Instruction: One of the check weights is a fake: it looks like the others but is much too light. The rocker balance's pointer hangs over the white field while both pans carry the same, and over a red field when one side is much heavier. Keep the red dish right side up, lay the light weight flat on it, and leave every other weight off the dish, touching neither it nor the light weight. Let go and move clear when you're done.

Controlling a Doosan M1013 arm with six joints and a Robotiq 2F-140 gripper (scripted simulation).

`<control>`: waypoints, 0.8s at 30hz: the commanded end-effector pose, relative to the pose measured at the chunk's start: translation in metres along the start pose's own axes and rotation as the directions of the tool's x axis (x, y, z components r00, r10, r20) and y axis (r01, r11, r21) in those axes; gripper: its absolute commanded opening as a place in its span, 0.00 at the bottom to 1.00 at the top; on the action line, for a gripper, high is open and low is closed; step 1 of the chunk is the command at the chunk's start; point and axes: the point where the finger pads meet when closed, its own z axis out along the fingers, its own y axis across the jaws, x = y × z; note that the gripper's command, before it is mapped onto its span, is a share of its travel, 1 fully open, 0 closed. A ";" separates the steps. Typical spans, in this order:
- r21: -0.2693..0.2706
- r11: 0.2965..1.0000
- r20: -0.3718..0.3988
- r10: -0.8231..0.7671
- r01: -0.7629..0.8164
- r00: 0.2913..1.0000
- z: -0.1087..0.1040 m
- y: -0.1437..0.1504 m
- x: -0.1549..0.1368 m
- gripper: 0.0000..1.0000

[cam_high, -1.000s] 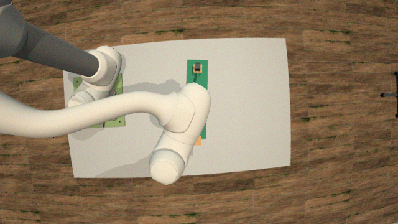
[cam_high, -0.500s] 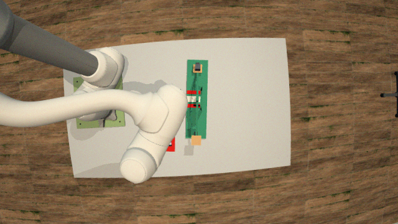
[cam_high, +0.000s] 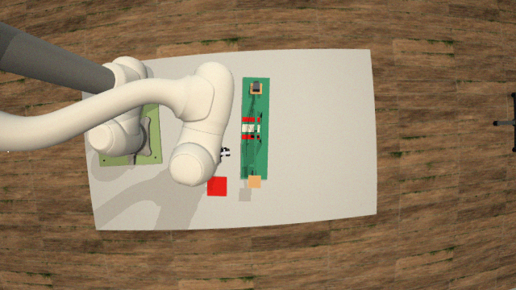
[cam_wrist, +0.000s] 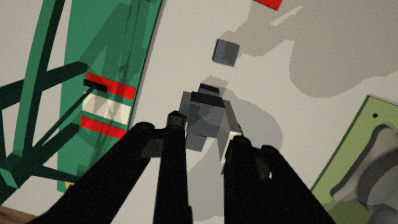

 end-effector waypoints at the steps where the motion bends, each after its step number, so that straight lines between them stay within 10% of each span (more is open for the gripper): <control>1: -0.002 1.000 -0.008 0.003 -0.003 1.000 0.015 -0.011 -0.043 0.24; 13: 0.000 1.000 -0.008 0.002 -0.002 1.000 0.049 -0.006 -0.153 0.24; 24: 0.000 1.000 -0.007 0.001 -0.001 1.000 0.055 -0.002 -0.172 0.24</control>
